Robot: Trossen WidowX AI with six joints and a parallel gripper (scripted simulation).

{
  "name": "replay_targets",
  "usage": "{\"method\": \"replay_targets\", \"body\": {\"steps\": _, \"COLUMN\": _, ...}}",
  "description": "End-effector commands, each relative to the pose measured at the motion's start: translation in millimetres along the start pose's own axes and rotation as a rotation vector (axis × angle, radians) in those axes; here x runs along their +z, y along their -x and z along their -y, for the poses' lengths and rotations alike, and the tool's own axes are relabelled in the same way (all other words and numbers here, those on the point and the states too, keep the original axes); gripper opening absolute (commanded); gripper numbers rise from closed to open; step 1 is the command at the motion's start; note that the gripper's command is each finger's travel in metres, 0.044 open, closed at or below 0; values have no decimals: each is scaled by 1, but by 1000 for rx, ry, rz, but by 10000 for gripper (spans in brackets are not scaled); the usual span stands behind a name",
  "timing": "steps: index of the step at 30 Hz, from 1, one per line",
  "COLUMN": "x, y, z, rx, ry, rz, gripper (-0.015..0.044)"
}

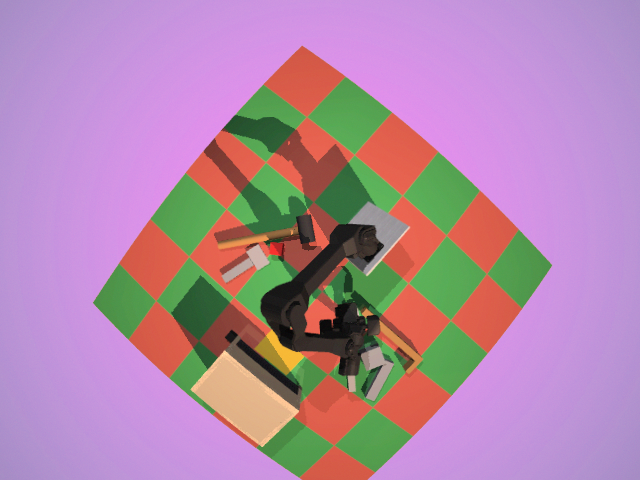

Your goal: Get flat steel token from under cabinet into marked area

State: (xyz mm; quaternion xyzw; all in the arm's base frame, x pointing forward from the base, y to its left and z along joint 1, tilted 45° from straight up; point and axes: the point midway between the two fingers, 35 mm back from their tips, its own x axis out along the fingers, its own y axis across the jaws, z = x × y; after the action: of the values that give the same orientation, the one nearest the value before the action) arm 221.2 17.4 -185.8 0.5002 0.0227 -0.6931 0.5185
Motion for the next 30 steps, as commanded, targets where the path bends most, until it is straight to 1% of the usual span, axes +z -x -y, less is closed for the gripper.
{"method": "replay_targets", "body": {"steps": 1, "x": -4, "y": 1, "z": -1, "rx": 3, "ry": -30, "rz": -8, "gripper": 0}}
{"method": "replay_targets", "body": {"steps": 30, "x": -4, "y": 1, "z": 0, "rx": 4, "ry": 196, "rz": -8, "gripper": 0}}
